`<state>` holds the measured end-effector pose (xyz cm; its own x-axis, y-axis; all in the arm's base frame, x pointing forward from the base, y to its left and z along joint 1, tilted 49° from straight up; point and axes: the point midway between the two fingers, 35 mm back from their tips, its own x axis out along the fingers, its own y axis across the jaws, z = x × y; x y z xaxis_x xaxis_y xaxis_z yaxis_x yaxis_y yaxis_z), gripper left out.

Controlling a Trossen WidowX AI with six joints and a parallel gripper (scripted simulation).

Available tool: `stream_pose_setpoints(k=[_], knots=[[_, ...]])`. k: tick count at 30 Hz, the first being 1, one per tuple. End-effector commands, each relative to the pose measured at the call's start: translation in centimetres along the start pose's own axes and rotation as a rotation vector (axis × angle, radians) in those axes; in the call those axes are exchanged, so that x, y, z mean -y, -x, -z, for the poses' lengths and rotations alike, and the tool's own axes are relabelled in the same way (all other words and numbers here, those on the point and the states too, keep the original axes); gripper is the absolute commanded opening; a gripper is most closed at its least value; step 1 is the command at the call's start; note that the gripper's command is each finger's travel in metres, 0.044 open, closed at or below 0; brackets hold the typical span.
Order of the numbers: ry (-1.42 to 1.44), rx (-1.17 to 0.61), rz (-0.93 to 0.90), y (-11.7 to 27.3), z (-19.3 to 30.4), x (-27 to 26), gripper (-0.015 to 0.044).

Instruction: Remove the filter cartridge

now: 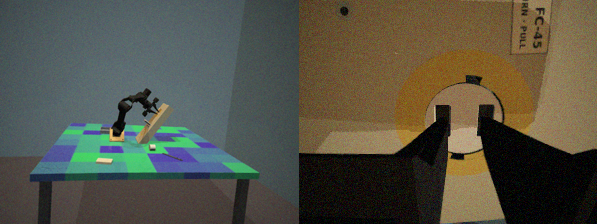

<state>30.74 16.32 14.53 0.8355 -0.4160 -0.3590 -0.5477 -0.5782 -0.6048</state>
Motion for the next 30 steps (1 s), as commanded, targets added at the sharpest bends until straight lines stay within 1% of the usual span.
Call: stream_pose_setpoints(k=[1,30], knots=[[0.003,0.003,0.0,-0.02,-0.09,0.02,0.0091],[0.003,0.003,0.0,-0.32,-0.09,0.06,0.0091]])
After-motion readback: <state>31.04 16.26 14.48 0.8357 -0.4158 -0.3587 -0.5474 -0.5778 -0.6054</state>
